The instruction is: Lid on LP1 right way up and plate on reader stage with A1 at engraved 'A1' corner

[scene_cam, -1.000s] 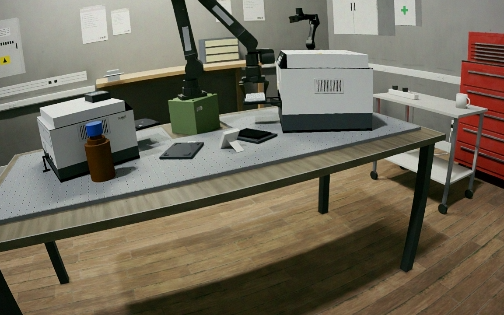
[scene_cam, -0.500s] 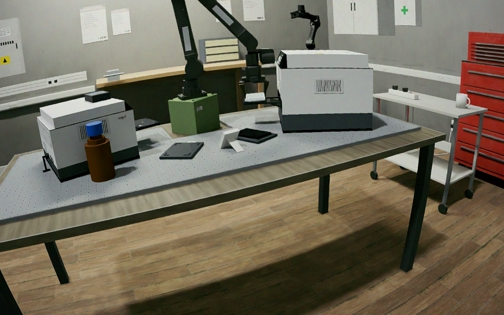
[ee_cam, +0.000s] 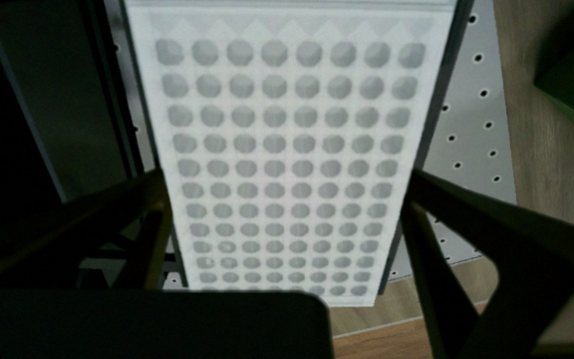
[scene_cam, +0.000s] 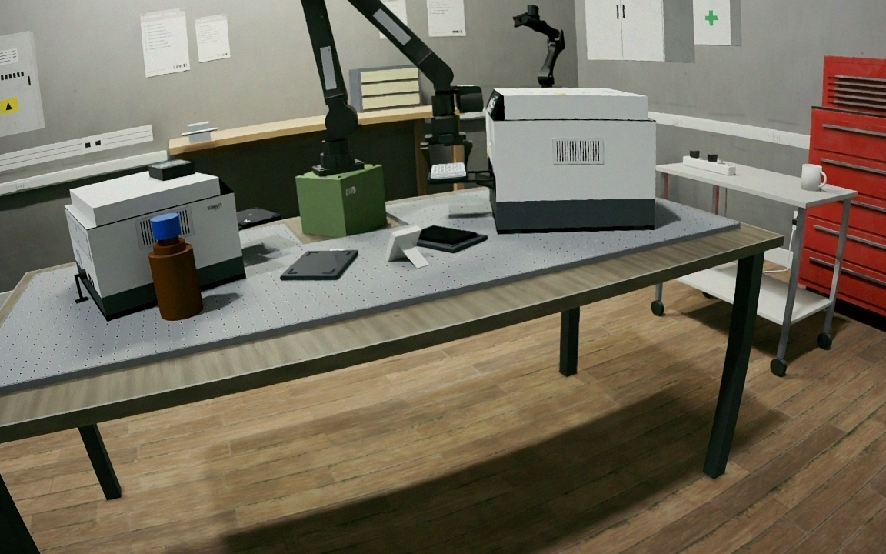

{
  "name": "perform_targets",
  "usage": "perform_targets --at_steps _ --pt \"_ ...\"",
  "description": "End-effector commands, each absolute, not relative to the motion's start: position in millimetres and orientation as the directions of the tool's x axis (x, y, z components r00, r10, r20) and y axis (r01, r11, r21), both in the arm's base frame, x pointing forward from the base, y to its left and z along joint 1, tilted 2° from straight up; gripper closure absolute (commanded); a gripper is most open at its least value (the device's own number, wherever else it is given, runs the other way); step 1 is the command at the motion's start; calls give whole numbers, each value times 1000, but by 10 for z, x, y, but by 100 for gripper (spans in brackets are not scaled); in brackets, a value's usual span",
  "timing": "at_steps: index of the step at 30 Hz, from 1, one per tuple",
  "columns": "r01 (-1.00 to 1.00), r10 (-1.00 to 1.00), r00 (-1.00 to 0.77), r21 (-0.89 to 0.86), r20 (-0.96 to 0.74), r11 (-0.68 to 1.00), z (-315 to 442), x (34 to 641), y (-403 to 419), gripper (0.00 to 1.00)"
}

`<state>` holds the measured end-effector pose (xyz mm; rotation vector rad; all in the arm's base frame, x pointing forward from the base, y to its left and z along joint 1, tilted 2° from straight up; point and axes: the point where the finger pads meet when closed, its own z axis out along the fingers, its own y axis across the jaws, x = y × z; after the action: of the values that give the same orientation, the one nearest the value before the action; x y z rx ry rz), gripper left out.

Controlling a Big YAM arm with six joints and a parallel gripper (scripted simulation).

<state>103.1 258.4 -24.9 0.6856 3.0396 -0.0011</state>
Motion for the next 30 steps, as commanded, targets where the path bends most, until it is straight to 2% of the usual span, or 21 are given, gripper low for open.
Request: perform_targets --at_steps 1,30 --pt "420 421 -906 24 -38 907 -148 1078 2667 14" --pt "431 433 -901 70 -17 899 7 1100 2847 14"
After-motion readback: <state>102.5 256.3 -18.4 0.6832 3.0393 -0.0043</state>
